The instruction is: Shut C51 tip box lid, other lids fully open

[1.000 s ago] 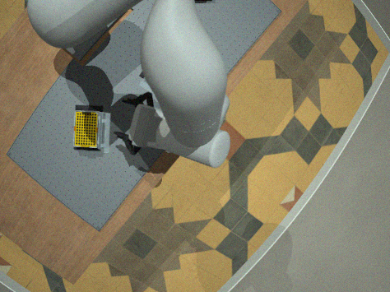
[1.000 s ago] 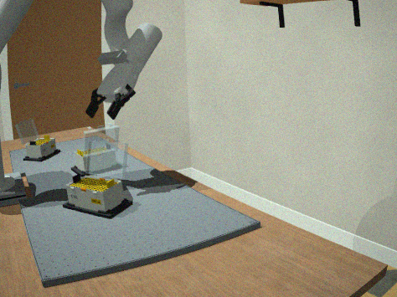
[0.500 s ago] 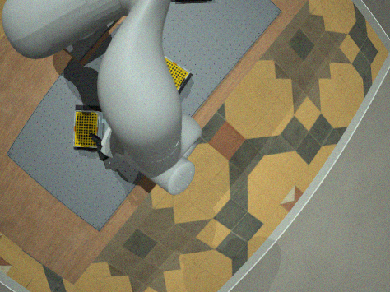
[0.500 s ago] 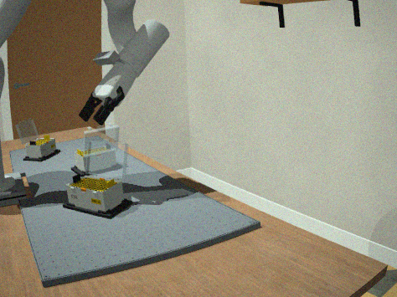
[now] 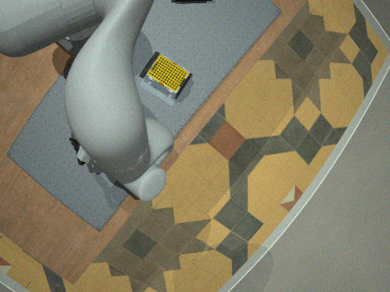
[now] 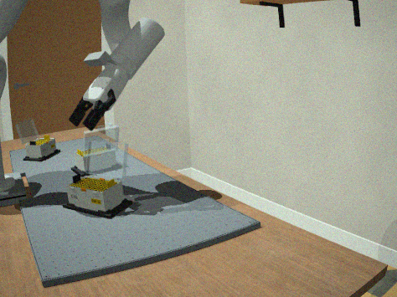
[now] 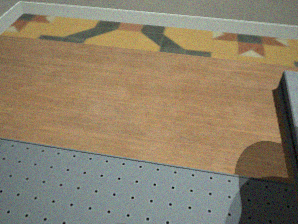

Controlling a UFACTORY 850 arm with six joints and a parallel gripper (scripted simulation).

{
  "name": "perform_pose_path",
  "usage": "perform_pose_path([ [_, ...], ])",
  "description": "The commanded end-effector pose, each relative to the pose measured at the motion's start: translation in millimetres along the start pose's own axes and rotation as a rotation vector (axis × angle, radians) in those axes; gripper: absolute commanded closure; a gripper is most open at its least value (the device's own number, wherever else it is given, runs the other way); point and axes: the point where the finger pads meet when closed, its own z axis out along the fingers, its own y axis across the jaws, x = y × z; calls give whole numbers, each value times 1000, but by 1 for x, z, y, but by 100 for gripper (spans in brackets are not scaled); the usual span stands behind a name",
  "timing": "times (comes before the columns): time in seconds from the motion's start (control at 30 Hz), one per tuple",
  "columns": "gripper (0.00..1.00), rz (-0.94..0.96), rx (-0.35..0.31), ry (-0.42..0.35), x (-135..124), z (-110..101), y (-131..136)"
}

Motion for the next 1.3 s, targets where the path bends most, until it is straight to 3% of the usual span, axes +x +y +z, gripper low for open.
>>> perform_pose_path([
  [0.0,0,1,1,-2,5,5,-8],
  [0.2,0,1,1,-2,5,5,-8],
  [0.7,0,354,-352,-2,56,55,-31],
  [0.77,0,354,-352,-2,56,55,-31],
  [1.27,0,708,-706,-2,107,106,-53],
])
